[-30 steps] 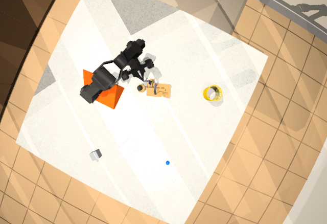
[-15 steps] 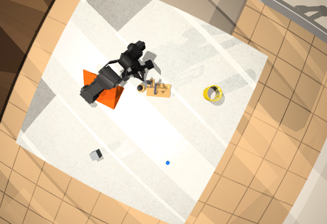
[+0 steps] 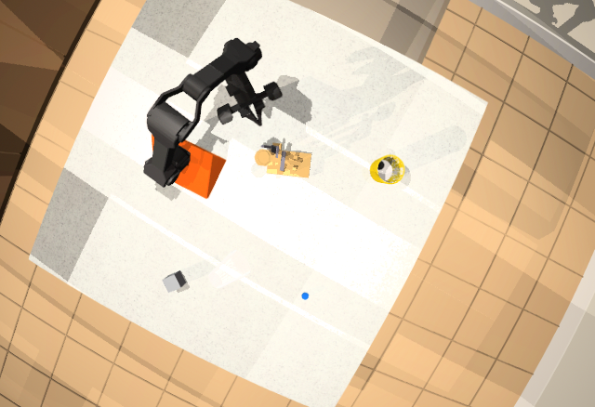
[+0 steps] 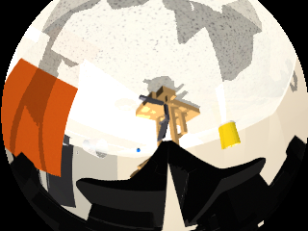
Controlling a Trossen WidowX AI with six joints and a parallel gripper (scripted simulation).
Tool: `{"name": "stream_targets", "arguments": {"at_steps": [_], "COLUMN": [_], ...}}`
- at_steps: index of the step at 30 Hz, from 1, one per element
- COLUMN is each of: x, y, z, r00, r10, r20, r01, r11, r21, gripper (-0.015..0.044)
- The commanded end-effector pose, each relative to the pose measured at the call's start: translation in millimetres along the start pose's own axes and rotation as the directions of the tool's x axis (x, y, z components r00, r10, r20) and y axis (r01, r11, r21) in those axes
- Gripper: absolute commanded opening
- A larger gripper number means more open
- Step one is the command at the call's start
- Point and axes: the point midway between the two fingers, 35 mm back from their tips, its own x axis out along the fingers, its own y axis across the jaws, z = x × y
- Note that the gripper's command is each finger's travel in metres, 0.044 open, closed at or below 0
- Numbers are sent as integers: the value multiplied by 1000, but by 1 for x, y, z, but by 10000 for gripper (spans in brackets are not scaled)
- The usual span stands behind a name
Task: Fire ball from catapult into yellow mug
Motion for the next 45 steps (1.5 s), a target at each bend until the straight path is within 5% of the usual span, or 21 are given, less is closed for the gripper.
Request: {"name": "stream_targets", "arguments": {"at_steps": [1,17,45], "x": [0,-2,11], "y": [0,-44,-141], "z": [0,-20,-114], "r00": [1000,984,879], "r10": [0,-35,-221], "r20": [1,177,422], "r01": [0,-30,-310], "r11": [1000,936,406], "r21": [2,351,860], "gripper": [26,440,440]}}
